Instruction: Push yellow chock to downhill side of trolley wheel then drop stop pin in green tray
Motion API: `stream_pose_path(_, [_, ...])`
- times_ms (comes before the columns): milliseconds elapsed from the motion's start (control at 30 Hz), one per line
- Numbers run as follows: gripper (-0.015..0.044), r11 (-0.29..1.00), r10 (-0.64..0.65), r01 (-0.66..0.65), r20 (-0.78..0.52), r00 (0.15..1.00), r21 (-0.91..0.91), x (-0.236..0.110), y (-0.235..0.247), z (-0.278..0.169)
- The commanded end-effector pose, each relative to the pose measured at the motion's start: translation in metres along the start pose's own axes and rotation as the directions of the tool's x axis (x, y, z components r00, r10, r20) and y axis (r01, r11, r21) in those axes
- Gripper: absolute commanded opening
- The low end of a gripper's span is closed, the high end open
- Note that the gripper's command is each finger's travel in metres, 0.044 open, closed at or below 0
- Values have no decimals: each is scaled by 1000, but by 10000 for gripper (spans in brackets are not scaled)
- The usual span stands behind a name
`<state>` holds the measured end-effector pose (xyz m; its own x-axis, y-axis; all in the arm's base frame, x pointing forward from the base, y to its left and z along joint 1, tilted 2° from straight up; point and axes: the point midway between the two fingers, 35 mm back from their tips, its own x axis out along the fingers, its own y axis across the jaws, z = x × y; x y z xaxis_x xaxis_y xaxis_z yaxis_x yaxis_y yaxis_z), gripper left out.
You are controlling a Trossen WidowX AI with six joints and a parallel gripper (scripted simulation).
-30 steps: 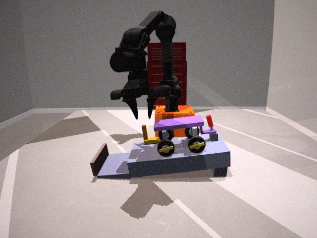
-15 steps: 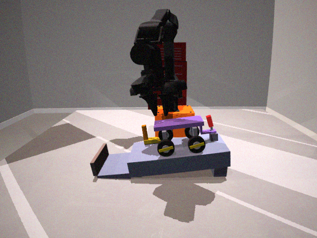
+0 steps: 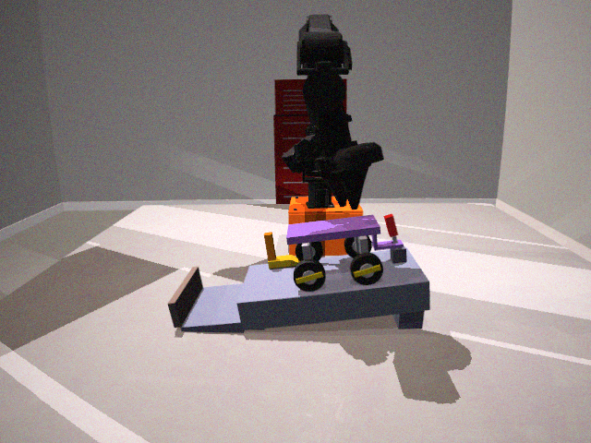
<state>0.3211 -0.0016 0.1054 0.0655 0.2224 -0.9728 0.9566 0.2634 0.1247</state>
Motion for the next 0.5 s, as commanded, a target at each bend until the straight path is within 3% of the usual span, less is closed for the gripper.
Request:
stream_pose_path(0, [190,993,-3,6,-28,1000,121,0,6,-17])
stream_pose_path(233, [190,933,-18,45,-79,997,356,2,15,-53])
stream_pose_path(467, [190,925,-20,50,-84,996,378,2,16,-57])
